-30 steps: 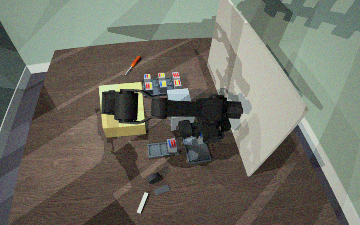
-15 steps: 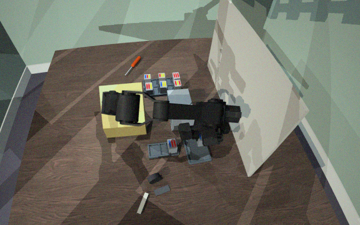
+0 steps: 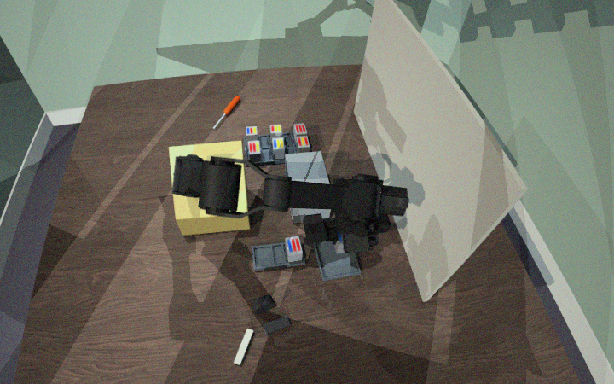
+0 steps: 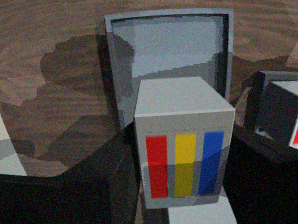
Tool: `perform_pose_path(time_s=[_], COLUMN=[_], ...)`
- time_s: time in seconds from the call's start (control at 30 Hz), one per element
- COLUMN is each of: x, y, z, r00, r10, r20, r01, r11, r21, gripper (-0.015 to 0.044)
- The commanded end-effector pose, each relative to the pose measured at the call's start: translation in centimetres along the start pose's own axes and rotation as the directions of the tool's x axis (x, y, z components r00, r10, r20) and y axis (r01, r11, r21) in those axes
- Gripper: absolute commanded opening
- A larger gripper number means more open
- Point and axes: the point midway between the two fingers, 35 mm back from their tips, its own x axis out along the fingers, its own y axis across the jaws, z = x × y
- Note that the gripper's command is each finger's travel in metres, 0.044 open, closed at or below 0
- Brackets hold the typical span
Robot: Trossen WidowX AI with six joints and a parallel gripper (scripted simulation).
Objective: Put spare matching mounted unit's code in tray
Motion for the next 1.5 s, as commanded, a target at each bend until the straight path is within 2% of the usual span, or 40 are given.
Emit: perform_pose_path(time_s=[0.0, 1.23, 1.47], x=[0.5, 4.3, 4.0], y=[0.0, -0.7, -0.7], z=[-0.1, 0.1, 0.1], r00=[1.000, 1.000, 1.000], r10=[0.003, 0.002, -0.001], r20=[-0.002, 0.006, 0.008], r01=[-0.003, -0.002, 0.001], r11=[1.000, 1.000, 1.000], r21=[-0.006, -0.007, -0.001], gripper=[0.0000, 0.0000, 0.0184])
